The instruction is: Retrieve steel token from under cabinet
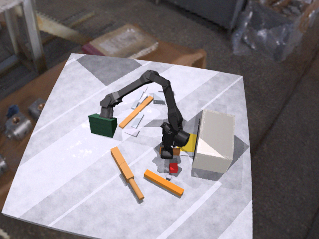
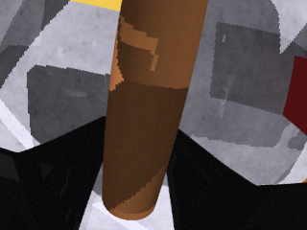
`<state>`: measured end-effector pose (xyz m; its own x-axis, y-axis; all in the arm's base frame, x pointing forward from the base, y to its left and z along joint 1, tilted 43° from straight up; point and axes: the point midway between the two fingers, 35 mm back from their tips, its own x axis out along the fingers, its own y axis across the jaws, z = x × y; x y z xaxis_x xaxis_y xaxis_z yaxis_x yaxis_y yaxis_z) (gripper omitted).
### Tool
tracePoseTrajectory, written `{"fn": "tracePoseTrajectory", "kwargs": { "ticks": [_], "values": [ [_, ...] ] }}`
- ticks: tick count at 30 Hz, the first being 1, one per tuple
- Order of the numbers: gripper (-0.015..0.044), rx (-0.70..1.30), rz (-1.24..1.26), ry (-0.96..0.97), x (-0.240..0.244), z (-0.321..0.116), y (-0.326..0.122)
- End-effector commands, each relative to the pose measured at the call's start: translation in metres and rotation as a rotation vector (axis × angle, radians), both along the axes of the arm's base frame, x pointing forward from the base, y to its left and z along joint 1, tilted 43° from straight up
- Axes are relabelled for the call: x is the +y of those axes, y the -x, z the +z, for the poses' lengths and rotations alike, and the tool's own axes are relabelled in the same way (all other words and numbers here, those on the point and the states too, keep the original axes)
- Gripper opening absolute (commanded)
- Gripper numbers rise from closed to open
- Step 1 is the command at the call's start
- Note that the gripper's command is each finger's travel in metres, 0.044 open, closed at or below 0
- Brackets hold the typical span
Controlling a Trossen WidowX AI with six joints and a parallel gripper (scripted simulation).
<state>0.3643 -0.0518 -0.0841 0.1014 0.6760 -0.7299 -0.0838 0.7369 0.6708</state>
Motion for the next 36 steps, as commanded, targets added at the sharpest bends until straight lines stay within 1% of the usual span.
{"fn": "tracePoseTrajectory", "kwargs": {
  "ticks": [1,36],
  "values": [
    [0.0,0.004,-0.004,0.002,-0.001,0.0,-0.006],
    [0.0,0.002,-0.004,0.002,-0.002,0.004,-0.038]
  ]
}}
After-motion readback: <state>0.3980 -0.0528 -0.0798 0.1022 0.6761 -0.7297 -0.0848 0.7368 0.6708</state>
